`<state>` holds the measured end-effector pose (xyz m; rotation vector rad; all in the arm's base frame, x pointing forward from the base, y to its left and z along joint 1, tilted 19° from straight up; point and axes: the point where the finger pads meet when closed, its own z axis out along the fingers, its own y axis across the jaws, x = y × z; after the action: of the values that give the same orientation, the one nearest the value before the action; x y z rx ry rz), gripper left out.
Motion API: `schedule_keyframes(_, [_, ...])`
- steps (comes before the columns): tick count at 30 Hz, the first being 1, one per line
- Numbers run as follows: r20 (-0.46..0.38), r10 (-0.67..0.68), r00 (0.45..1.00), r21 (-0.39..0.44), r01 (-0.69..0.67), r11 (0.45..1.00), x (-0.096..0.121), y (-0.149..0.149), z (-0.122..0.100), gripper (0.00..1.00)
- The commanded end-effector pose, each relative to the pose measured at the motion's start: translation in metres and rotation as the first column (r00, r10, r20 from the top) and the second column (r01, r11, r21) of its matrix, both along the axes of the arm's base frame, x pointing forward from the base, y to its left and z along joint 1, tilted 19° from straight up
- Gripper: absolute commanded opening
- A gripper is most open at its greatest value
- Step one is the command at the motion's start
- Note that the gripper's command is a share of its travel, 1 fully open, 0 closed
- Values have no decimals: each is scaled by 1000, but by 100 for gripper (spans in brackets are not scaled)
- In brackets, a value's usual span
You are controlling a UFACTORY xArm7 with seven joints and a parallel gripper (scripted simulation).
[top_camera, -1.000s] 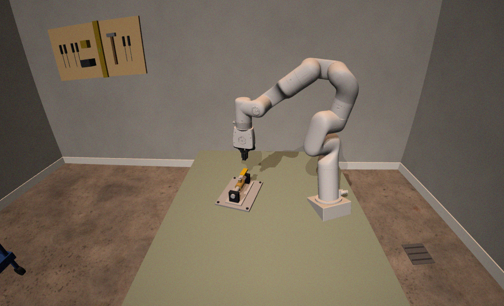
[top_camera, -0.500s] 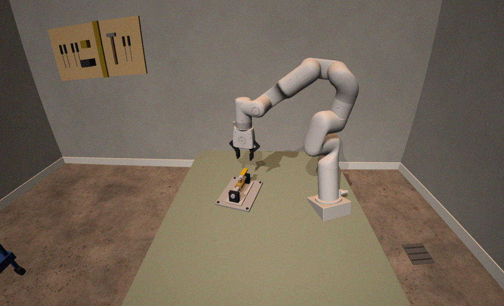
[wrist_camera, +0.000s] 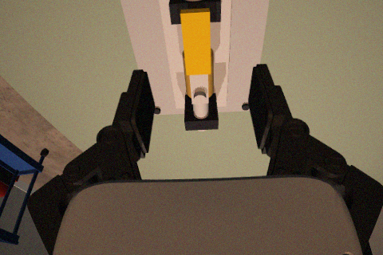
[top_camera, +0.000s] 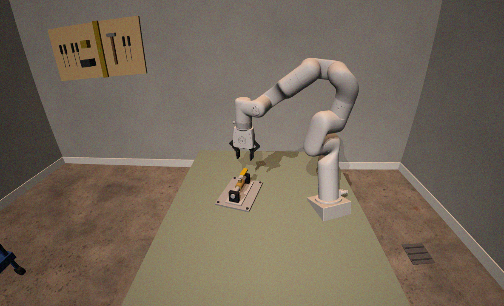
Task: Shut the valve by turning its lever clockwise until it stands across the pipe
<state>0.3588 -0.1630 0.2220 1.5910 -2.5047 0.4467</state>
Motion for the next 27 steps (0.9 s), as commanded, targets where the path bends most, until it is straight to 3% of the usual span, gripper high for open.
schedule_keyframes(1, [3,1,1000,-2,-1,1000,1,0,2,68])
schedule_keyframes(27, [3,1,1000,-2,-1,1000,2,-2,-5,68])
